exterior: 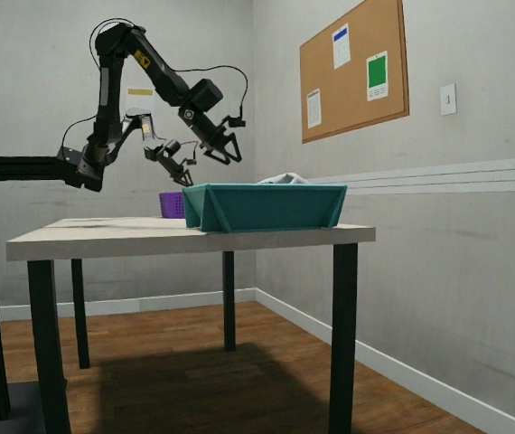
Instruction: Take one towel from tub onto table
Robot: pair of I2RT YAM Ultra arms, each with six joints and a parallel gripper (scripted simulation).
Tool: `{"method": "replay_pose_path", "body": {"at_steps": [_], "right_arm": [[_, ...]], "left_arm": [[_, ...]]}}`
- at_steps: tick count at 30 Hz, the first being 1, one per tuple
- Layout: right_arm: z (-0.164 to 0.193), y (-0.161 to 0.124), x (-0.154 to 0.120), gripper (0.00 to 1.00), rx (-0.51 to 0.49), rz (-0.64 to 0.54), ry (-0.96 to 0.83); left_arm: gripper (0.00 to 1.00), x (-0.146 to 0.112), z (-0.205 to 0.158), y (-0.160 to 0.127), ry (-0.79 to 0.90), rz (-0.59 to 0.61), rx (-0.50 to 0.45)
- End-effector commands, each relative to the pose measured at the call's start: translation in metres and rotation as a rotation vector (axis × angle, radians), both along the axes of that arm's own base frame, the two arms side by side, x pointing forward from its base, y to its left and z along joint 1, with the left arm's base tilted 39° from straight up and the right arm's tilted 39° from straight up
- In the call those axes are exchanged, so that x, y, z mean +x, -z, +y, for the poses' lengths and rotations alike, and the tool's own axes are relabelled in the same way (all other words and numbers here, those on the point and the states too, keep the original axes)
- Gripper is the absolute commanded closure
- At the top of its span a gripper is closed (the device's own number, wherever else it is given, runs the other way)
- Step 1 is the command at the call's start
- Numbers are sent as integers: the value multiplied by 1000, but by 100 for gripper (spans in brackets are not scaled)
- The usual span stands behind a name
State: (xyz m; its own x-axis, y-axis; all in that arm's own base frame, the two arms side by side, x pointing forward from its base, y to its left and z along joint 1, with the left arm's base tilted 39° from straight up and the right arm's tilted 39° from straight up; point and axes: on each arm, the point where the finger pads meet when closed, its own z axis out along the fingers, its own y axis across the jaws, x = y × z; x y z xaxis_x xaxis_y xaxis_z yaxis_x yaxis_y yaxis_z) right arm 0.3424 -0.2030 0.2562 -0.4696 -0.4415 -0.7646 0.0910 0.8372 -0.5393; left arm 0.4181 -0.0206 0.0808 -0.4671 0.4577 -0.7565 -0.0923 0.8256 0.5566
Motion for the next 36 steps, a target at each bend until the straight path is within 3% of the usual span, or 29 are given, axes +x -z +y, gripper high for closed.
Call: {"method": "replay_pose_path", "body": {"at_steps": [1,29,30,36], "right_arm": [[2,-9,1,0,-15,-19,-7],[2,-9,1,0,-16,-18,-6],[-12,2,-2,35,-13,-11,41],[-44,-20,-6,35,-86,-78,150]], "left_arm": [[0,2,-3,-5,7,-16,-6],[0,2,-3,-5,7,-16,-6],[0,2,-3,-5,7,-16,-6],[0,2,-3,-5,7,-16,-6]]}}
